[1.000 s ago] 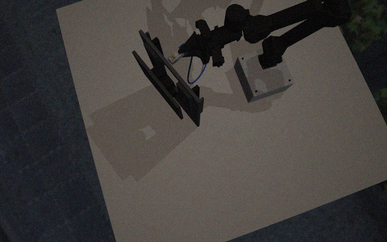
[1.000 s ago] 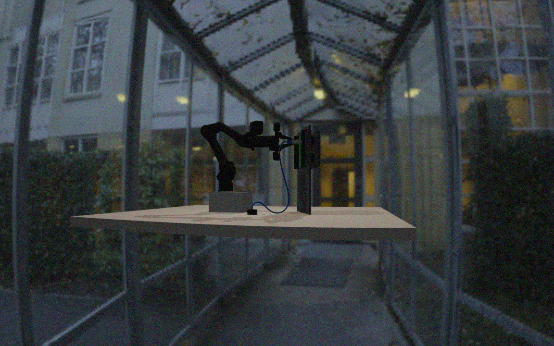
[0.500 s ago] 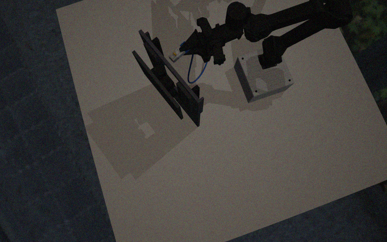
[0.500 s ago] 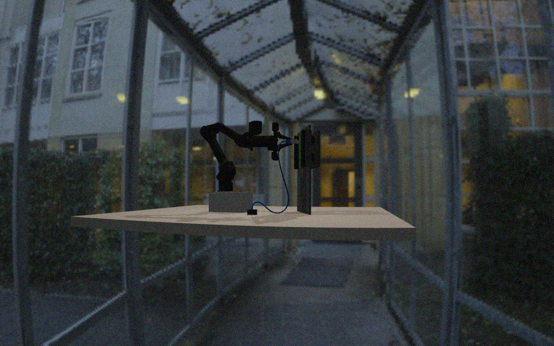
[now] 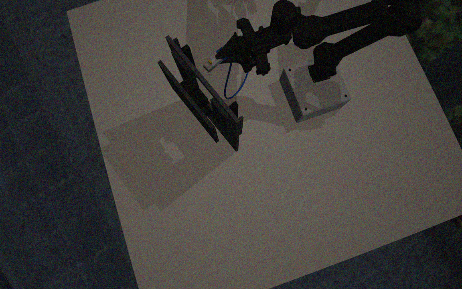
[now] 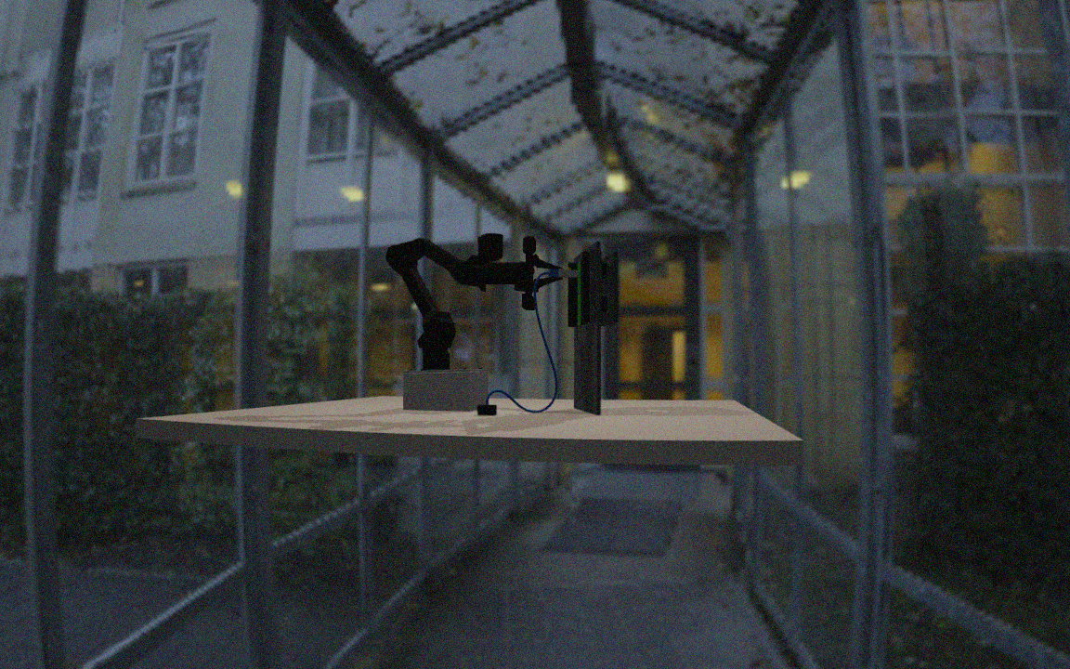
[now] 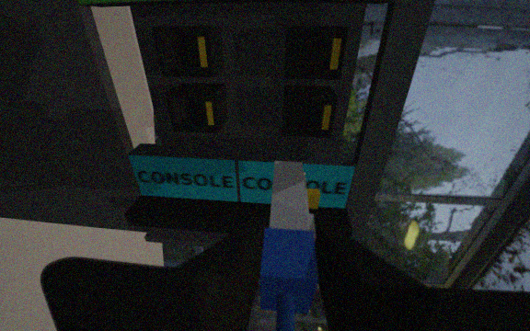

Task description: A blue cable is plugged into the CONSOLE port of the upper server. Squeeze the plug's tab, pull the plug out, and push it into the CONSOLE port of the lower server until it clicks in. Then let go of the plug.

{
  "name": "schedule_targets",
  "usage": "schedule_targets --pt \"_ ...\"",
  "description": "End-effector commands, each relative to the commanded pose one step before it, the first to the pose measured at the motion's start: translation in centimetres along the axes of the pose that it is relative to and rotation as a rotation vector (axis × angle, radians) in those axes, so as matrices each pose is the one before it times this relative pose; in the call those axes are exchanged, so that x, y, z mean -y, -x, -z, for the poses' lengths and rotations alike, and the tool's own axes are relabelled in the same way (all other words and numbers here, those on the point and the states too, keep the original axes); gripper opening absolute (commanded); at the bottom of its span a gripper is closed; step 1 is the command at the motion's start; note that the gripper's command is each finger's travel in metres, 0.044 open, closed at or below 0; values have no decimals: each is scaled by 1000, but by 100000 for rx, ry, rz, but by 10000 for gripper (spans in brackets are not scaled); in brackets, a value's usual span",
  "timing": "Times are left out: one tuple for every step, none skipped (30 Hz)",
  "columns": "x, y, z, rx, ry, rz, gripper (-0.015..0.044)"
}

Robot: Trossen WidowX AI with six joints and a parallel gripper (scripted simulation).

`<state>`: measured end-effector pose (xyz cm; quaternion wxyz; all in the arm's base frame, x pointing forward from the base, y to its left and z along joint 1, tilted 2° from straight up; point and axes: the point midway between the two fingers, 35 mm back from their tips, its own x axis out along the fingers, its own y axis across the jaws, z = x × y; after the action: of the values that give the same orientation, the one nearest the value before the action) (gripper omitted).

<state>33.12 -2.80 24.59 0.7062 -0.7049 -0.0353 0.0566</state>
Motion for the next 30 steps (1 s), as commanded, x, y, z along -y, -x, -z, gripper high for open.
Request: schedule_targets --pt "-464 -130 94 224 789 1040 0" --pt "-393 -115 40 0 3 7 0" --pt "-393 -104 36 0 2 6 0" --pt "-393 -93 31 0 2 5 0" --pt "-392 -82 27 0 1 4 0" --pt "-391 -71 22 0 1 3 0" --pt "-389 -60 18 0 0 2 0" --pt "-388 -49 13 0 0 1 0" --pt "-385 -39 9 0 0 0 0" --pt "-383 -28 5 0 -1 -1 0" --pt "-380 -18 0 0 -1 -2 0" --pt "-377 -8 -4 0 -2 -3 0" --pt "-374 3 -8 0 -2 -4 0" --pt "-370 13 -12 0 -2 -5 0" --pt "-366 23 -16 0 -3 -6 0" --pt "-362 32 -20 0 -3 -7 0" --pt "-357 42 -24 0 -3 -8 0" --pt "-352 51 -28 0 -4 -9 0" --pt "-347 61 -31 0 -4 -10 0" --pt "-342 70 -35 0 -4 -10 0" --pt "-336 79 -39 0 -5 -11 0" --pt "-330 88 -42 0 -5 -12 0" --pt "-324 96 -46 0 -5 -13 0" --pt "-262 85 -40 0 -5 -11 0" --pt "-155 54 -25 0 -3 -7 0" --pt "-51 18 -9 0 -1 -2 0" --pt "6 -6 -7 -47 -5 1 0" --pt "19 -18 -22 -140 -16 4 0" --pt "27 -20 -29 -189 -28 -4 0" --pt "42 -30 -45 -295 -43 -6 0"
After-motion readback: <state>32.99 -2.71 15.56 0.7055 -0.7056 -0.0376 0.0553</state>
